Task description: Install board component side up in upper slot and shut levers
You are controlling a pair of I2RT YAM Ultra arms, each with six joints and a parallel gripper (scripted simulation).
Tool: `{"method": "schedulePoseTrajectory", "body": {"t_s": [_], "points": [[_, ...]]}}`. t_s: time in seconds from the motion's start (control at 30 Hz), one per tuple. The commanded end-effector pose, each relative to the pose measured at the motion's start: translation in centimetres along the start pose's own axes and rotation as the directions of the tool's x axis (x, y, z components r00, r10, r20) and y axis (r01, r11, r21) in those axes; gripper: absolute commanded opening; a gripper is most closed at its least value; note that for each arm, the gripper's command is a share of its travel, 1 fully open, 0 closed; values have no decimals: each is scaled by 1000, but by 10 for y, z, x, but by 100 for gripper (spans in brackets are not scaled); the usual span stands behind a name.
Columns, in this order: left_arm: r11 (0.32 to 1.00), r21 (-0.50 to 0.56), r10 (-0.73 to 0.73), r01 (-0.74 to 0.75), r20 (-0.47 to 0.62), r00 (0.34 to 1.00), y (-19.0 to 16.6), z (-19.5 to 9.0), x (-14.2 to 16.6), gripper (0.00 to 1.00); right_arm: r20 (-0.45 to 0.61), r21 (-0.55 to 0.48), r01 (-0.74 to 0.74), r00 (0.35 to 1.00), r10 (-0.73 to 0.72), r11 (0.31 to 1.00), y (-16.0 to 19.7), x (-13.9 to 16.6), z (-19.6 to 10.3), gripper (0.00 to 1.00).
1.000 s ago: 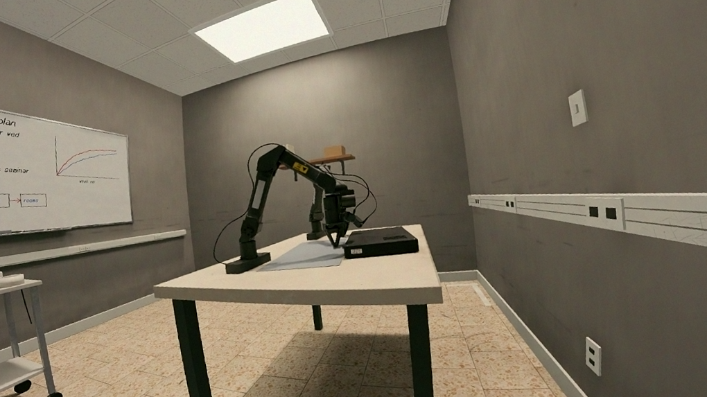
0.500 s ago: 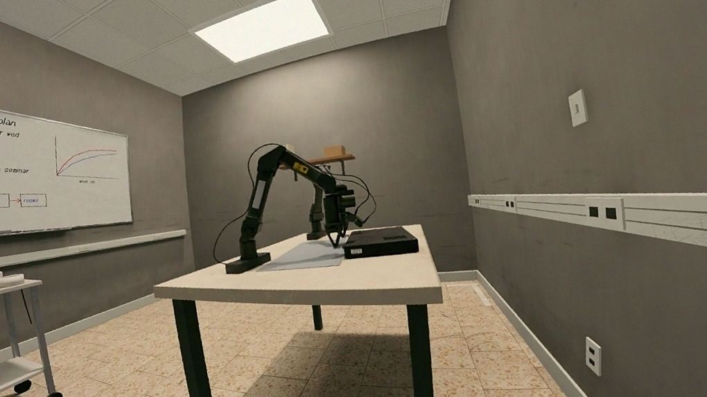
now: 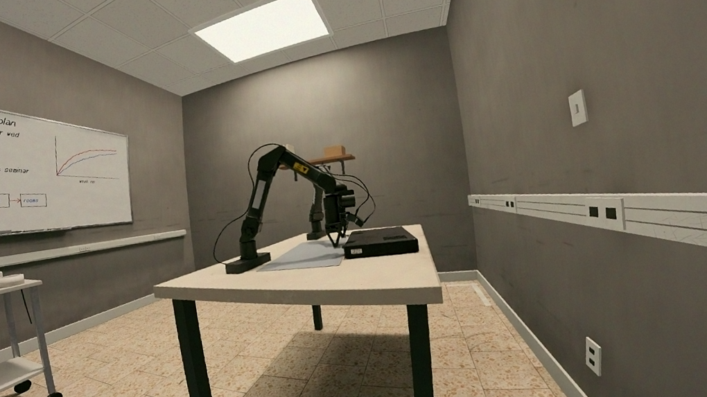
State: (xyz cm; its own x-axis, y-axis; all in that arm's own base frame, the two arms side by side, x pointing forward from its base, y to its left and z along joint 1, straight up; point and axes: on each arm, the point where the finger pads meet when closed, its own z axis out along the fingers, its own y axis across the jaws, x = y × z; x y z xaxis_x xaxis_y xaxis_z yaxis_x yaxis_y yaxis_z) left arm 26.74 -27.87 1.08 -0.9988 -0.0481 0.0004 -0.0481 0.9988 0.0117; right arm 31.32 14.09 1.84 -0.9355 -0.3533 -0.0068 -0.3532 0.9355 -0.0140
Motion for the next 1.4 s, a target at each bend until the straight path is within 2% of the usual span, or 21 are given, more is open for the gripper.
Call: {"method": "schedulePoseTrajectory", "body": {"t_s": [0.0,1.2,1.37], "points": [[997,8,-77,77,2,997,-6,-6,-3,3,-4,-15,-85,996,85,996,5,2,-5,3],[996,17,-88,88,8,996,-7,-7,-4,3,-4,-8,-164,986,164,986,5,-2,-5,3],[983,10,-182,182,-1,983,-10,-6,-4,3,-7,-6,-211,977,211,977,8,-3,-5,3]]}}
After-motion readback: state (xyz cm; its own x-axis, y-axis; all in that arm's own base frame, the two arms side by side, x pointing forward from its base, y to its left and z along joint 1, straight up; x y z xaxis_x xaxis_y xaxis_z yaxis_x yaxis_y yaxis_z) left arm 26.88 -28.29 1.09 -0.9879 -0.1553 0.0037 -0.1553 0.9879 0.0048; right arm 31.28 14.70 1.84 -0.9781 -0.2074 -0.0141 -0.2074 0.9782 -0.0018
